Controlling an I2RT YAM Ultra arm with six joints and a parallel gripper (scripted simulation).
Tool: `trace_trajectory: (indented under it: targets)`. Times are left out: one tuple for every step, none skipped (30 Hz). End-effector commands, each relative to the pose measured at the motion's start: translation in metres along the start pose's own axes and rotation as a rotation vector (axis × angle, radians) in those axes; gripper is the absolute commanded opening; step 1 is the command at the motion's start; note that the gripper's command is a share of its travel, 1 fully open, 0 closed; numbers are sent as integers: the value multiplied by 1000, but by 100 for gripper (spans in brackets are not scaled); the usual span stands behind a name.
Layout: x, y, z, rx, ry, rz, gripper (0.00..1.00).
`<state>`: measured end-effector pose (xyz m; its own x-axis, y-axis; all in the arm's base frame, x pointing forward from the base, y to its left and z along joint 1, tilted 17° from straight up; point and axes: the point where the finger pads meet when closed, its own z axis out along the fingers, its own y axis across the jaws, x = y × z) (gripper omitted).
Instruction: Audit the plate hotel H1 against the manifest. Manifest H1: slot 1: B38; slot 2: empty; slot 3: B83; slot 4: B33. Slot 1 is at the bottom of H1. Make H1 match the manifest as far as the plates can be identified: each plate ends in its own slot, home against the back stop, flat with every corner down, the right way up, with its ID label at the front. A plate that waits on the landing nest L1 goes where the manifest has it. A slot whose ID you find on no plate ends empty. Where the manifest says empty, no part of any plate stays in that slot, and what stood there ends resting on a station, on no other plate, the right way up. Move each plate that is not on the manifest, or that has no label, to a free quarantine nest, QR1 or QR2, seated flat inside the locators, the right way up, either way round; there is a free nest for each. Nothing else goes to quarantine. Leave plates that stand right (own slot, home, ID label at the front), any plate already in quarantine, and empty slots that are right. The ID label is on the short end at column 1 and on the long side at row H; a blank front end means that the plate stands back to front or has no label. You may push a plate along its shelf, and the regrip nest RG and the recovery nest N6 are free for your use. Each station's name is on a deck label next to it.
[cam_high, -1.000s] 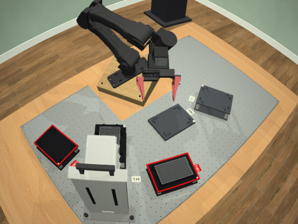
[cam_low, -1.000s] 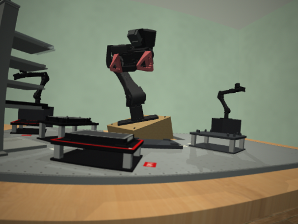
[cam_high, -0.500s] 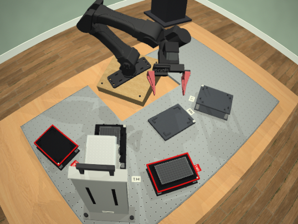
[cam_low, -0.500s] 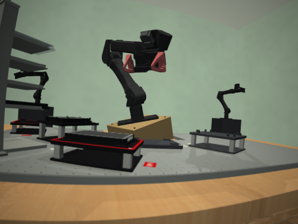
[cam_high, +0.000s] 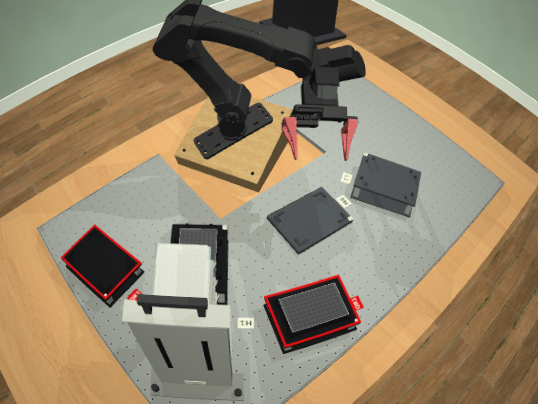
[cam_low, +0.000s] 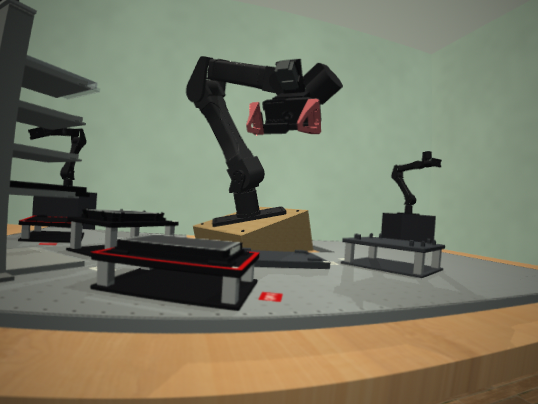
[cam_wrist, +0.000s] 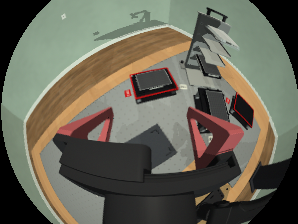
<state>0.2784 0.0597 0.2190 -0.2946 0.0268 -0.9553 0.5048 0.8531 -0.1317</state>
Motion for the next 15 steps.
trace_trajectory:
  targets:
    - [0,-1,-7,19,-14,27,100]
    - [1,1,-9,19,-14,27,100]
    - [2,4,-11,19,-13,27,100]
    - [3,6,-13,19,-13,27,100]
    - [4,8,-15,18,-13,27,100]
    - [6,11,-17,18,-13,27,100]
    - [7,13,-19,18,-13,27,100]
    - [8,16,-21,18,-13,27,100]
    - [9,18,-23,18,-13,26,100]
    - [10,20,-25,18,-13,26,100]
    - [11,22,-27,18,-13,26,100]
    - [11,22,-27,18,-13,26,100]
    - [11,22,-27,18,-13,26,100]
    - [11,22,-27,18,-13,26,100]
    - [11,22,-27,18,-13,26,100]
